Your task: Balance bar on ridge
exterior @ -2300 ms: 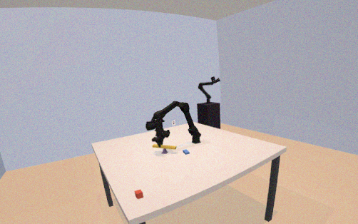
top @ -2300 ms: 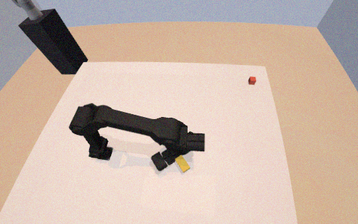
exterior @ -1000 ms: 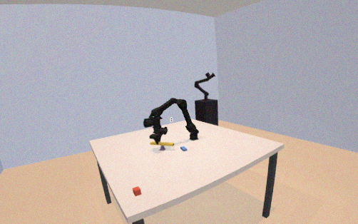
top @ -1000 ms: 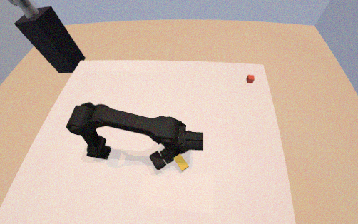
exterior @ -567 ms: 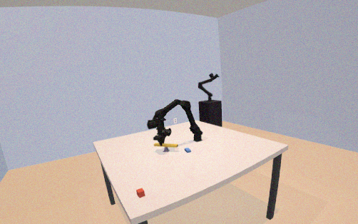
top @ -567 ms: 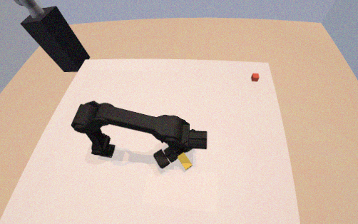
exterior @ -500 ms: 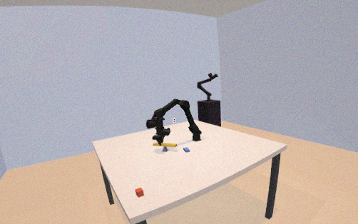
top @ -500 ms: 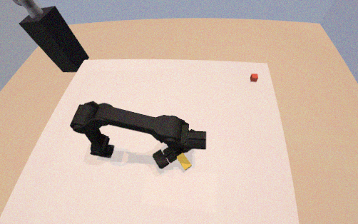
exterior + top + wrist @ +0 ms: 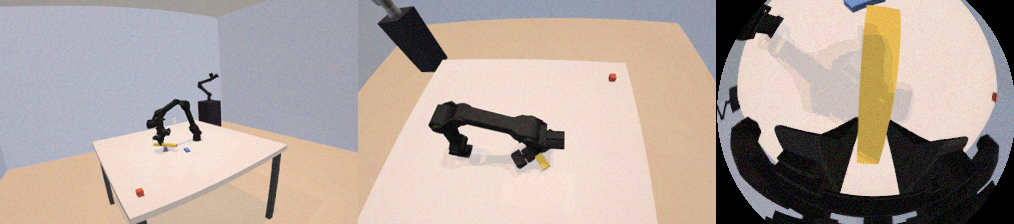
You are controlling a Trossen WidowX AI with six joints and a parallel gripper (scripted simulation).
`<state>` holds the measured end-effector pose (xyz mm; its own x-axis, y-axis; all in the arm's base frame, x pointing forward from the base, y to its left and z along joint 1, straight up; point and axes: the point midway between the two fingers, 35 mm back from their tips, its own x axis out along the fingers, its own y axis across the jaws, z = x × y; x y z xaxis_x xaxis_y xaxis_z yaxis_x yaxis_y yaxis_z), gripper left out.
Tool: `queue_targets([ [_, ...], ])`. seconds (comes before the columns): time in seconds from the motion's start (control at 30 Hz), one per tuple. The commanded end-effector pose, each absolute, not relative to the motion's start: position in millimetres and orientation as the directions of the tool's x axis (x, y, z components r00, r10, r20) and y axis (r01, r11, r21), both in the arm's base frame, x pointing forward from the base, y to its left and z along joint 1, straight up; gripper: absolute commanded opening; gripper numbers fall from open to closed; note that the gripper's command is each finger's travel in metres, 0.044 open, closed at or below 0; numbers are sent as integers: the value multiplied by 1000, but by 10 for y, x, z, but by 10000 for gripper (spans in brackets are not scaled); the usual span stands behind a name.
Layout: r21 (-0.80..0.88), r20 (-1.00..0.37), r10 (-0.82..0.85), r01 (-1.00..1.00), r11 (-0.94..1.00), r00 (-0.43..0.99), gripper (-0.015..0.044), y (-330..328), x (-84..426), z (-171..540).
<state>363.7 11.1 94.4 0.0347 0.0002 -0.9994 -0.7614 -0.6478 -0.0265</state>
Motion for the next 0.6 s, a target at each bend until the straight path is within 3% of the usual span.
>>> queue_targets([
  [0.0,-26,-999,0,-761,-648,34,0,111,3636,943],
  [0.03,-26,-999,0,-761,-648,34,0,111,3636,943],
  [0.23,-26,-999,0,-761,-648,34,157,111,3636,943],
  [0.57,-26,-999,0,-761,-648,34,167,111,3636,943],
])
